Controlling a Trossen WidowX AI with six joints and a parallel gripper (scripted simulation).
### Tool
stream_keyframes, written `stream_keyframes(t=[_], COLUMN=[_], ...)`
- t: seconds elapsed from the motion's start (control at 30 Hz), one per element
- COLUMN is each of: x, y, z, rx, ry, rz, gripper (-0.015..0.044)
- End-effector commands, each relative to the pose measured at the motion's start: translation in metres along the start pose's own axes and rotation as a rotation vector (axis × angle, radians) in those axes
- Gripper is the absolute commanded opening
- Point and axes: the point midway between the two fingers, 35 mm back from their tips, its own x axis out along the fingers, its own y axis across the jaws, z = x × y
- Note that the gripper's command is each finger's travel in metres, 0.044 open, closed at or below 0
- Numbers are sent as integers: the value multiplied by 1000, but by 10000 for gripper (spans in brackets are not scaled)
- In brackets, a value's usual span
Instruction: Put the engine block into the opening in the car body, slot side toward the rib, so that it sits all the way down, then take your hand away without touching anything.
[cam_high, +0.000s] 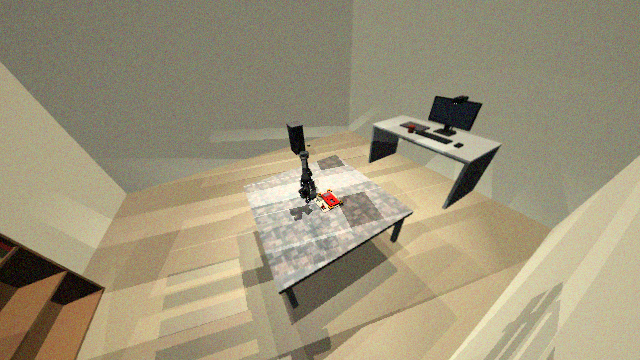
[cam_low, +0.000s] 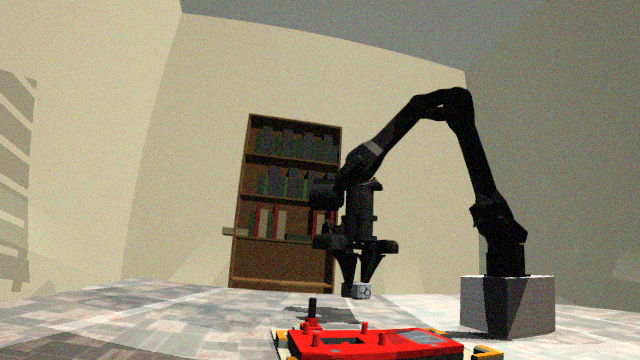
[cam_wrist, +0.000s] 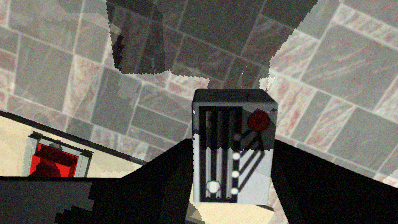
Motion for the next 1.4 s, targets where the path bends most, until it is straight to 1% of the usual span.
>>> stream_keyframes(t=[0.0,0.67,1.07,1.37], x=[-12,-74,-67,-60], y=[0,-7,7,29], z=[2,-3,-11,-21], rx=[-3,-3,-71,-199], ry=[-5,-5,1,3], rz=[0,0,-5,-3], gripper=[0,0,0,0])
